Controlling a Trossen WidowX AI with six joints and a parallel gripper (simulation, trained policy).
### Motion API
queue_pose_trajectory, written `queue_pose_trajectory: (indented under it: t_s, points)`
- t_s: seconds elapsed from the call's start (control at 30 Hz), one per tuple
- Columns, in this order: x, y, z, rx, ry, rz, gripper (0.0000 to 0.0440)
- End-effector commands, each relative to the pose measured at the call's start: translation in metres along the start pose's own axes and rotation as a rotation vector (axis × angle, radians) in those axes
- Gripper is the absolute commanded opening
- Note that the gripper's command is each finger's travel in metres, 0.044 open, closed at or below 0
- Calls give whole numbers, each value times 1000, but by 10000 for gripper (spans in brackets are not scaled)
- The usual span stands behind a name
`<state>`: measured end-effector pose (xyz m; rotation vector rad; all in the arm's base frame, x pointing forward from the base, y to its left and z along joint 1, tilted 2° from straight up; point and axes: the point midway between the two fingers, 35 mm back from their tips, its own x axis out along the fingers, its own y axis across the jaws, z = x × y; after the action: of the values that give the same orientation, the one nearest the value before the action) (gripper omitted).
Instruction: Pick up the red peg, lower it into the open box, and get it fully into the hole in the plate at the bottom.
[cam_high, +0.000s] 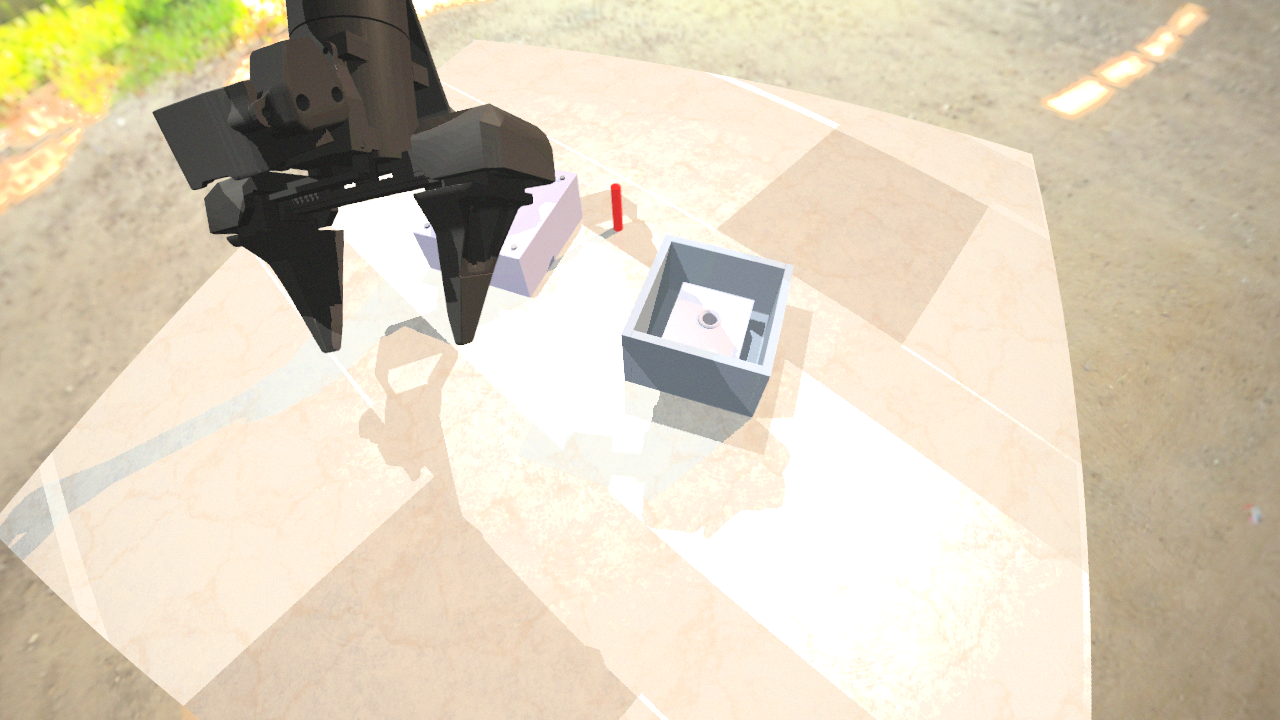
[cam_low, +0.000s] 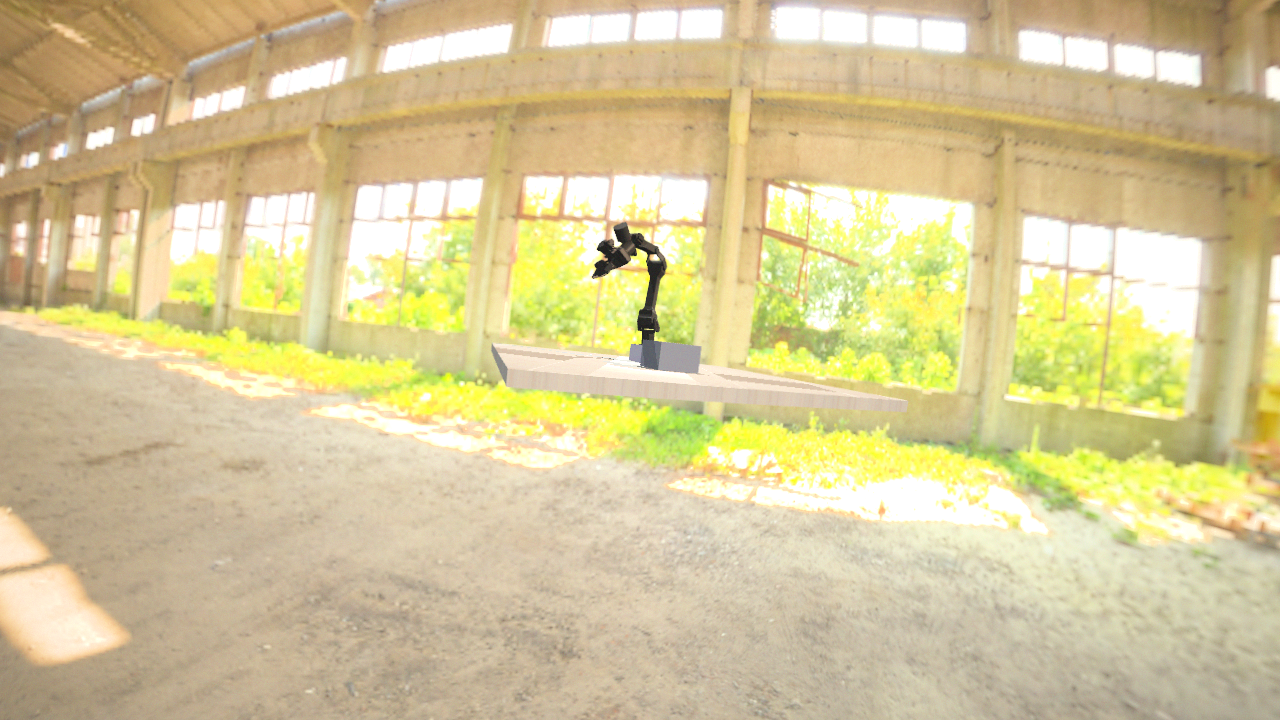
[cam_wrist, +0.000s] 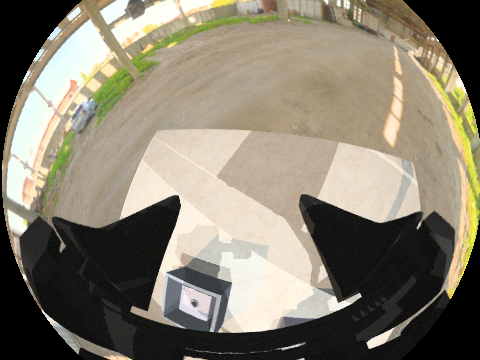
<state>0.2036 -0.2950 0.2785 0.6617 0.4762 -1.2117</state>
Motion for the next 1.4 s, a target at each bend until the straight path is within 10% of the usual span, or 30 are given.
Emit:
queue_pose_trajectory:
  t_s: [0.0,0.6,1.37]
  points:
    - [-6,20,-26,-24,65,27,440]
    - [-73,86,-180,-174,417,98,440]
    - [-137,45,-334,-326,660,-136,440]
